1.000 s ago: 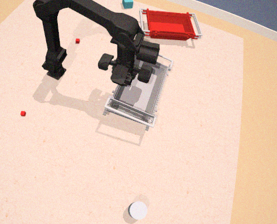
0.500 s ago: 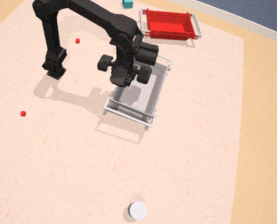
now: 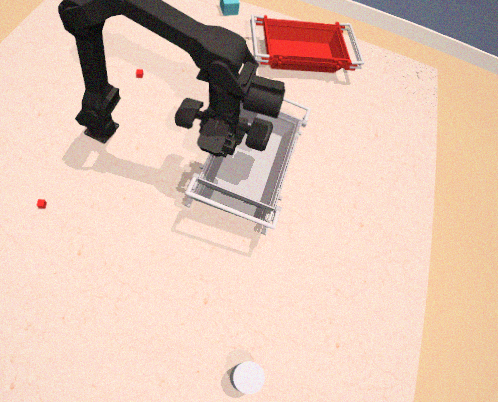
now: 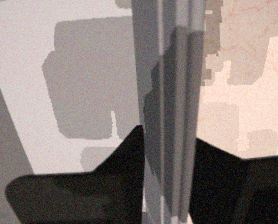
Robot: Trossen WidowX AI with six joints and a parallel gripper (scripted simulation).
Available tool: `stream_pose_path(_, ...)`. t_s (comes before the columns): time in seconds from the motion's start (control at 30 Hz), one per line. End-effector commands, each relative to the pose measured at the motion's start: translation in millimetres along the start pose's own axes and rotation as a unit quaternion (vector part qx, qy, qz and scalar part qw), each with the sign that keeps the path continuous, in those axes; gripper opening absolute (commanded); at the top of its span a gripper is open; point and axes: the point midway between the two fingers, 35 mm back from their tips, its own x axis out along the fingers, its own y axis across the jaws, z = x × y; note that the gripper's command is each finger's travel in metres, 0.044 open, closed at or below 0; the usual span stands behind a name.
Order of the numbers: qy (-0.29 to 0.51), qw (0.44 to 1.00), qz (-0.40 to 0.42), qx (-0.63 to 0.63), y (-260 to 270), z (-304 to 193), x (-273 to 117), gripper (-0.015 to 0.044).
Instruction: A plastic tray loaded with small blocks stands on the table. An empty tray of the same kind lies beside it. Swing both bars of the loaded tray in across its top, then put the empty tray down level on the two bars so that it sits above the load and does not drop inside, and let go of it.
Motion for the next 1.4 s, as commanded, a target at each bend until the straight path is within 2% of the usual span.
stream_pose_path(0.0, 0.000, 1.000, -0.022, 0.005, -8.4, 2.4, 8.1, 0.0000)
stream_pose_path(1.3, 0.000, 1.000, -0.022, 0.005, -8.4, 2.4, 8.1, 0.0000)
stream_pose_path(1.37, 0.000, 1.000, -0.022, 0.005, -8.4, 2.4, 8.1, 0.0029)
